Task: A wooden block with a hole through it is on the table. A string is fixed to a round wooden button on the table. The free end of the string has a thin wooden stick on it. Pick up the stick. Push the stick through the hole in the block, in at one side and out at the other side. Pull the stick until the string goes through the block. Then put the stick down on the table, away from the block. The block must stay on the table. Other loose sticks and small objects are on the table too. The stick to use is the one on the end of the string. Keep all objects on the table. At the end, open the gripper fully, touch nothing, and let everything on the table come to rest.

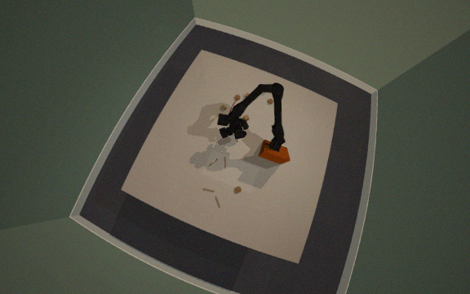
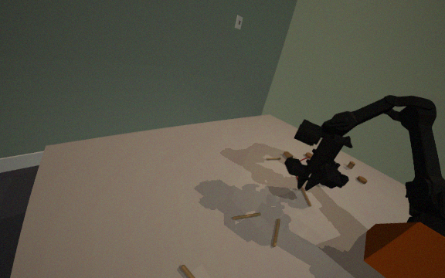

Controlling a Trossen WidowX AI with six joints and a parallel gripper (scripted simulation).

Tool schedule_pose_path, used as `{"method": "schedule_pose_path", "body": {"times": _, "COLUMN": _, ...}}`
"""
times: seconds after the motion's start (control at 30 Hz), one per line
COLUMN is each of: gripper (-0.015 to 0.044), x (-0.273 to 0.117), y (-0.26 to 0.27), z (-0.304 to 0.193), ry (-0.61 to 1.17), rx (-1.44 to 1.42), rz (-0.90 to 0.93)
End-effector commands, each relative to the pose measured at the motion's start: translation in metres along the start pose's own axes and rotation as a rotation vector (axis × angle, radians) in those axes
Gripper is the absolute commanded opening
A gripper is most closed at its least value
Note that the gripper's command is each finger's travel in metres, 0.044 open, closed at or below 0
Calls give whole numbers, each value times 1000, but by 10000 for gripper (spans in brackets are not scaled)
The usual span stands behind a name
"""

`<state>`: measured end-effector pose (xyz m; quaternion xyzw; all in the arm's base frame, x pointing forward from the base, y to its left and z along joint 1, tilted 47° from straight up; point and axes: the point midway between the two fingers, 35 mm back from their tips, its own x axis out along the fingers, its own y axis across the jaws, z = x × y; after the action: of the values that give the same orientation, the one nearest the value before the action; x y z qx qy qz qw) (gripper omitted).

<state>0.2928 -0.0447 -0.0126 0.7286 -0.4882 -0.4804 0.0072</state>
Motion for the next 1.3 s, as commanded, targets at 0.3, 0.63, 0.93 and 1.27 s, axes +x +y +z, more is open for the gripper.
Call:
{"method": "schedule_pose_path", "body": {"times": 0.3, "gripper": 122, "x": 3, "y": 3, "z": 2, "ry": 0, "rx": -12, "rz": 11}}
{"method": "schedule_pose_path", "body": {"times": 0.63, "gripper": 0, "x": 2, "y": 1, "z": 2, "ry": -3, "rx": -4, "rz": 5}}
{"method": "schedule_pose_path", "body": {"times": 0.93, "gripper": 0, "x": -2, "y": 1, "z": 2, "ry": -3, "rx": -4, "rz": 4}}
{"method": "schedule_pose_path", "body": {"times": 1.27, "gripper": 0, "x": -15, "y": -1, "z": 1, "ry": -5, "rx": -4, "rz": 2}}
